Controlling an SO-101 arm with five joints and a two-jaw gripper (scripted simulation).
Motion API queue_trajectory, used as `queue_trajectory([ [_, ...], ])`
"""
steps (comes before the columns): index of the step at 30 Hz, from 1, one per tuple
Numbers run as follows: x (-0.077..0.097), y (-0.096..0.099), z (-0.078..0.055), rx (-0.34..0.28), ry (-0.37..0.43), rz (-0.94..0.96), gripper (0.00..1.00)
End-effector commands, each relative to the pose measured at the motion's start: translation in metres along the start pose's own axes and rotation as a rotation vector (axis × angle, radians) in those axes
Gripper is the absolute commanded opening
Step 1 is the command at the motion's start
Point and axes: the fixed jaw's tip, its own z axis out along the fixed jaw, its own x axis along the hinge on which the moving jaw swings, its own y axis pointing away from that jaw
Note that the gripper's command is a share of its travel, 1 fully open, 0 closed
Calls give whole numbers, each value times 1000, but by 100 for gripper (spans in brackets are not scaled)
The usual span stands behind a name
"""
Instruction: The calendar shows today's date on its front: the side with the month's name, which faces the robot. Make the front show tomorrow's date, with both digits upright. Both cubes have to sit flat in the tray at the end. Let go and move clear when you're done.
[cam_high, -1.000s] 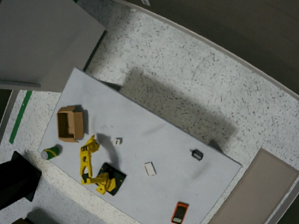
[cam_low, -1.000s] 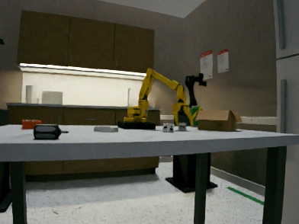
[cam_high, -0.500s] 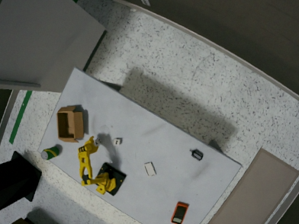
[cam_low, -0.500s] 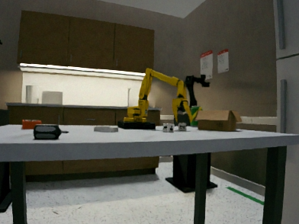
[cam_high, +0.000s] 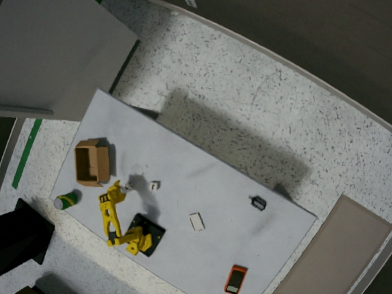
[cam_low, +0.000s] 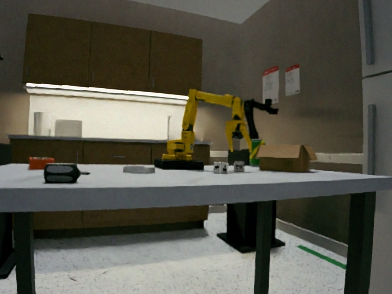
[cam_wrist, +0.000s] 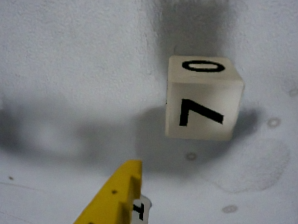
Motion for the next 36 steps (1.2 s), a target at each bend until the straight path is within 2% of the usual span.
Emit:
queue_trajectory([
  [1, -1, -2, -5, 22, 2, 2, 36],
  [17, -1, -2, -5, 22, 2, 2, 36],
  [21, -1, -3, -8, 39, 5, 2, 36],
  [25, 0, -7, -19, 102, 15, 2, 36],
  [31, 1, -13, -49, 269, 40, 2, 35],
  [33, 1, -13, -49, 269, 40, 2, 35],
  [36, 1, -15, -66, 359, 54, 2, 35],
])
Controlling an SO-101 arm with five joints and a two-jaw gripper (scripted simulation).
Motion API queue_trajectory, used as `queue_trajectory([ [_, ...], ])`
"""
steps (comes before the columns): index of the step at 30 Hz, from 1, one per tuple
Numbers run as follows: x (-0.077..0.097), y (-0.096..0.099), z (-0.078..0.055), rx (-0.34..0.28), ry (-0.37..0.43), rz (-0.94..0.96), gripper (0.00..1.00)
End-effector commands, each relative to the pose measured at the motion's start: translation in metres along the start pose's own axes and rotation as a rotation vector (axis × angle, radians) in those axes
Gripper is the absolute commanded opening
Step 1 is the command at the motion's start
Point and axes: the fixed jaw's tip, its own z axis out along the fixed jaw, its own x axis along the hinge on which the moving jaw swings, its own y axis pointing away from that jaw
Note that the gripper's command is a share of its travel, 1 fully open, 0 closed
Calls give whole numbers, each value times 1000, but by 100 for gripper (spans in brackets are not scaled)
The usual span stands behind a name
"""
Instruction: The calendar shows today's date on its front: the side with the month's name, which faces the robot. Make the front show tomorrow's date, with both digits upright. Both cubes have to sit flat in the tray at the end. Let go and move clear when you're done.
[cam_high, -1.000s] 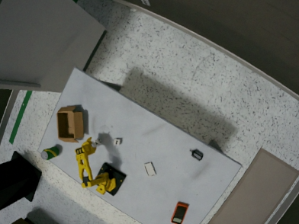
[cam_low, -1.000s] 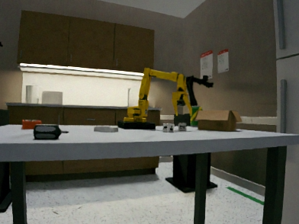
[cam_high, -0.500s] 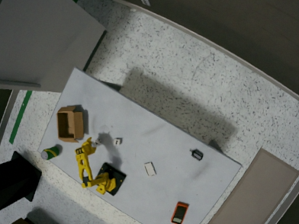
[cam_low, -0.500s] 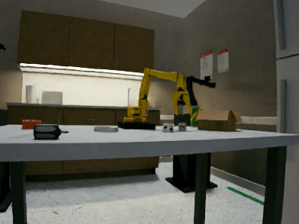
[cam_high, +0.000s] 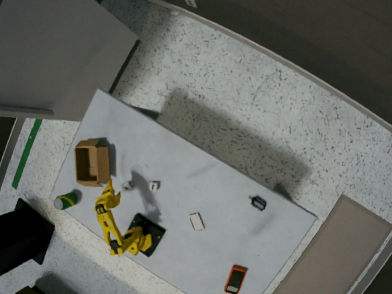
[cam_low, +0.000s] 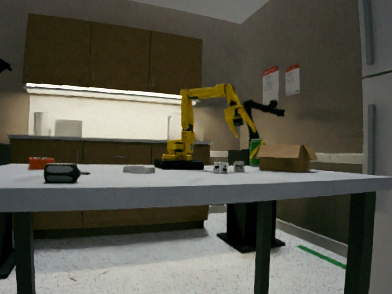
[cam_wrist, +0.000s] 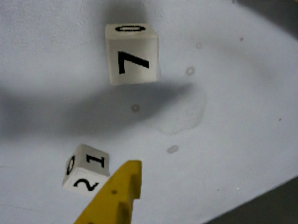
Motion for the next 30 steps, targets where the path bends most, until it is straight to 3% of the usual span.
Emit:
queue_trajectory([
  [1, 0, -8, -22, 118, 15, 3, 35],
  [5, 0, -12, -37, 205, 28, 3, 35],
  [9, 1, -13, -44, 243, 34, 3, 35],
  [30, 5, -13, -44, 248, 31, 129, 35],
])
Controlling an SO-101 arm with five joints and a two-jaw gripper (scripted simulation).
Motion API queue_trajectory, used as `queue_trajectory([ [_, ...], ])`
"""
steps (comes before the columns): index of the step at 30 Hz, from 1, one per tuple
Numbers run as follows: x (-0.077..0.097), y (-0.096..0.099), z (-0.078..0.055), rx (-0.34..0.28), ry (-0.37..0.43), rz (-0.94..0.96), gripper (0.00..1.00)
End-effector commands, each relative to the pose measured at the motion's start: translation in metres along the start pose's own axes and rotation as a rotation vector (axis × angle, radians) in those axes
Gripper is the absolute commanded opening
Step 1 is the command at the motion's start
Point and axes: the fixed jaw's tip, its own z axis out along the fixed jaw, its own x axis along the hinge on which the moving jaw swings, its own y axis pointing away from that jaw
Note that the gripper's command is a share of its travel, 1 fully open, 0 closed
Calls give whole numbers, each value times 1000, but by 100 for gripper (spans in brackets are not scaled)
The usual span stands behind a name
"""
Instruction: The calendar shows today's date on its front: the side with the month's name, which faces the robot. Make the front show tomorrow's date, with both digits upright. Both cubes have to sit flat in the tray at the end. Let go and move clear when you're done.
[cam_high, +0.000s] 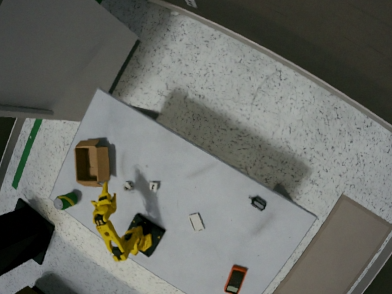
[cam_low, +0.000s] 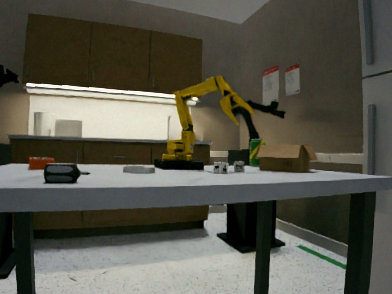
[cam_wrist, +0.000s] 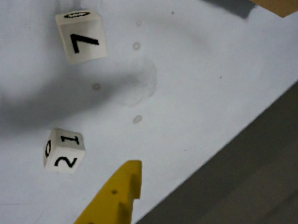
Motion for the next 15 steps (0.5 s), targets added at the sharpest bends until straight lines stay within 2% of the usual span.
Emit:
queue_trajectory([
  [1, 2, -3, -3, 20, 5, 44, 35],
  [8, 11, -3, -2, 20, 24, 254, 35],
  [15, 23, -4, 1, 27, 50, 558, 35],
])
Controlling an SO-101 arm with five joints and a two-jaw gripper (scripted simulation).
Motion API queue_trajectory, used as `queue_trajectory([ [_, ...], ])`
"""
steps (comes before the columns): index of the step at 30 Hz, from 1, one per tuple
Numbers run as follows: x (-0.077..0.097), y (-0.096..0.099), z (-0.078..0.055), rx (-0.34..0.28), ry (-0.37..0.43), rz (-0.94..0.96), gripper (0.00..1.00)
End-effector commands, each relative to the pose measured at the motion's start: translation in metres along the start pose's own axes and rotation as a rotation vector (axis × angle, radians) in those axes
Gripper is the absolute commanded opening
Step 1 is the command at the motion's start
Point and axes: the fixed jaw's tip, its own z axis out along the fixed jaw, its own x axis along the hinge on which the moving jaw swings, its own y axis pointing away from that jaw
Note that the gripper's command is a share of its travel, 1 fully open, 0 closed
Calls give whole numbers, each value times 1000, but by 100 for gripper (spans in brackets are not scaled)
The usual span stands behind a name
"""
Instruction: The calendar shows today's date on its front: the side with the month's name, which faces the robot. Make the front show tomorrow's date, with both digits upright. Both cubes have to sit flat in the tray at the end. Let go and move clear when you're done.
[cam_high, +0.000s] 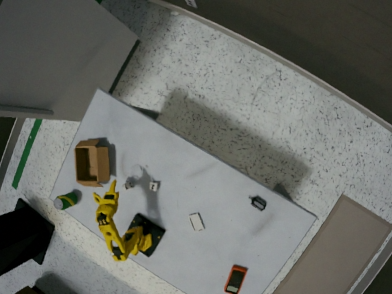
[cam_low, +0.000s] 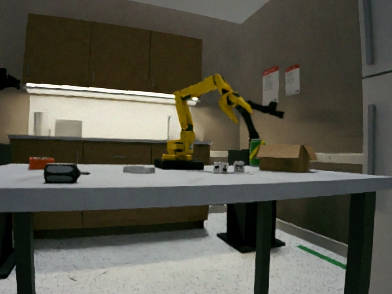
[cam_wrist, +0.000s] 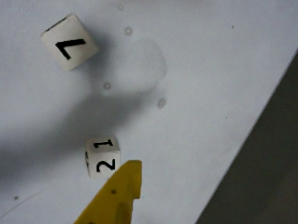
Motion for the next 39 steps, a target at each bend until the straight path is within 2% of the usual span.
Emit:
queue_trajectory([
  [1, 6, -6, 2, 9, 16, 194, 35],
  [3, 6, -6, 2, 9, 16, 194, 35],
  [18, 37, -18, 8, 59, 74, 946, 35],
  [20, 37, -18, 8, 59, 74, 946, 35],
  [21, 41, -20, 9, 66, 79, 1035, 35],
  [28, 55, -24, 10, 100, 95, 1339, 35],
  [35, 65, -27, 11, 128, 103, 1547, 35],
  [39, 67, -27, 11, 133, 104, 1587, 35],
])
